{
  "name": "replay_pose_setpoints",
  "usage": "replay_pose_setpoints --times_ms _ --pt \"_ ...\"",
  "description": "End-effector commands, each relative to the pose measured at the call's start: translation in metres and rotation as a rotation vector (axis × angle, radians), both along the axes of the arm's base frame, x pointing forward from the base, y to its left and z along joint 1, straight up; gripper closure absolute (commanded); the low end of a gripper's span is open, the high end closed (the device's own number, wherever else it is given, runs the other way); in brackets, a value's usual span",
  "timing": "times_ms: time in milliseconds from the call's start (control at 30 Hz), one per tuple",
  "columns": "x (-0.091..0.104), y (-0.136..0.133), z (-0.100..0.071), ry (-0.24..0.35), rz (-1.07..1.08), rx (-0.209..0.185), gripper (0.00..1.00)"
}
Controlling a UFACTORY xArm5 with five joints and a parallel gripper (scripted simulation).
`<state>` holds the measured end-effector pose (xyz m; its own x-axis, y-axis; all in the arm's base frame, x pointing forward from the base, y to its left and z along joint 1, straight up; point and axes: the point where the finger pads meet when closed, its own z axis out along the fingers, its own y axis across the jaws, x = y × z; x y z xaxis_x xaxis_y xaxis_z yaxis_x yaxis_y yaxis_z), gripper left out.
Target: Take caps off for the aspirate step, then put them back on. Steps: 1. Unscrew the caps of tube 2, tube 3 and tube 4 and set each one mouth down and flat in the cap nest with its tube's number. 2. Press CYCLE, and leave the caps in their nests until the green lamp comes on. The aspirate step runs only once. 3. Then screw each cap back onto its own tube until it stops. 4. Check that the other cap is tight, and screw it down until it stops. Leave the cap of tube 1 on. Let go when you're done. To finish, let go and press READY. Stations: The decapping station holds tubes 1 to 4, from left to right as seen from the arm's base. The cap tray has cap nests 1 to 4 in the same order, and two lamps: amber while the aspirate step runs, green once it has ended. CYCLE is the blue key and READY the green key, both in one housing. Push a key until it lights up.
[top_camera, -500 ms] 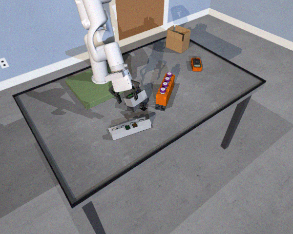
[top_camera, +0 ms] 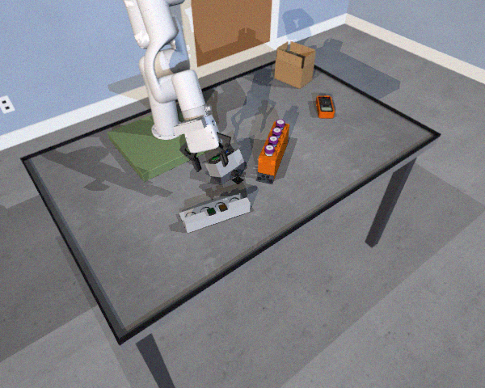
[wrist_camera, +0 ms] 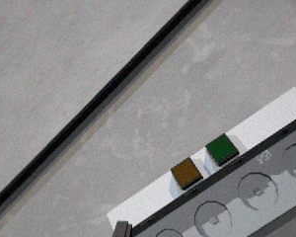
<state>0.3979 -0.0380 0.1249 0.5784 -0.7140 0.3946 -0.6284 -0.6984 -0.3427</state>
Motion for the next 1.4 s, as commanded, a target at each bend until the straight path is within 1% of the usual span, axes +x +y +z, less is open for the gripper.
replay_pose_setpoints --times_ms 0,33,67,1167,1200,1300,1367 --pt "0.001 0.0 0.001 -0.003 0.0 0.0 0.0" --pt "0.001 0.0 0.001 -0.003 0.0 0.0 0.0" --pt "0.001 0.0 0.001 -0.003 0.0 0.0 0.54" --pt "0.001 0.0 0.001 -0.003 0.0 0.0 0.54" --pt "0.001 0.008 0.002 -0.002 0.016 -0.005 0.54" --pt "0.012 0.005 0.011 0.062 0.086 -0.036 0.54" --pt "0.016 0.006 0.015 0.096 0.128 -0.053 0.54"
